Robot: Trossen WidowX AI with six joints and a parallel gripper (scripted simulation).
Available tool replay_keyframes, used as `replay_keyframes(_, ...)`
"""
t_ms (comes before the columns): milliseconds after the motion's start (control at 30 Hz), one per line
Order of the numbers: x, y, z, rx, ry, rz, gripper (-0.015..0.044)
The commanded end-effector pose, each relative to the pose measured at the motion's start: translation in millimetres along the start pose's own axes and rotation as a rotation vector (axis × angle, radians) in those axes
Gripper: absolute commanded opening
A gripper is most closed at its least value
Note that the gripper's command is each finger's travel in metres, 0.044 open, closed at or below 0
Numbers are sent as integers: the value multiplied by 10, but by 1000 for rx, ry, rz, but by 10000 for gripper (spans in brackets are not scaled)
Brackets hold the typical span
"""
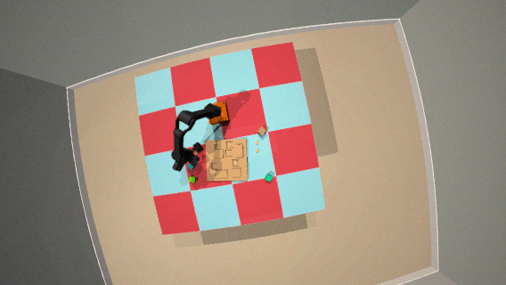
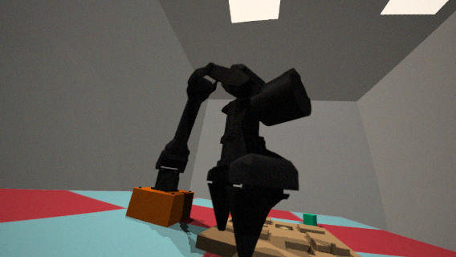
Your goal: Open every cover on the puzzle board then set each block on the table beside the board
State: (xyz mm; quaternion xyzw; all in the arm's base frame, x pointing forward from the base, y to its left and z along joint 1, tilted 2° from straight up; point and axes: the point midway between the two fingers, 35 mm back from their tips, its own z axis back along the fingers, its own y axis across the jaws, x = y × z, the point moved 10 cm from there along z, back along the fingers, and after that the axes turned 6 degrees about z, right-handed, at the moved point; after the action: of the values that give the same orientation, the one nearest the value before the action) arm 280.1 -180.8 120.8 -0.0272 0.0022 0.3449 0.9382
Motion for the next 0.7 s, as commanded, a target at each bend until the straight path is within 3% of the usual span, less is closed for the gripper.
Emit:
replay_keyframes(0, 2, -5, 133, -5, -3, -2, 440)
replay_keyframes(233, -5, 16, 312, -3, -3, -2, 440)
replay_keyframes(567, 349, 79, 322, -13, -7, 184, 177)
replay_keyframes(667, 427, 94, 323, -12, -9, 89, 99)
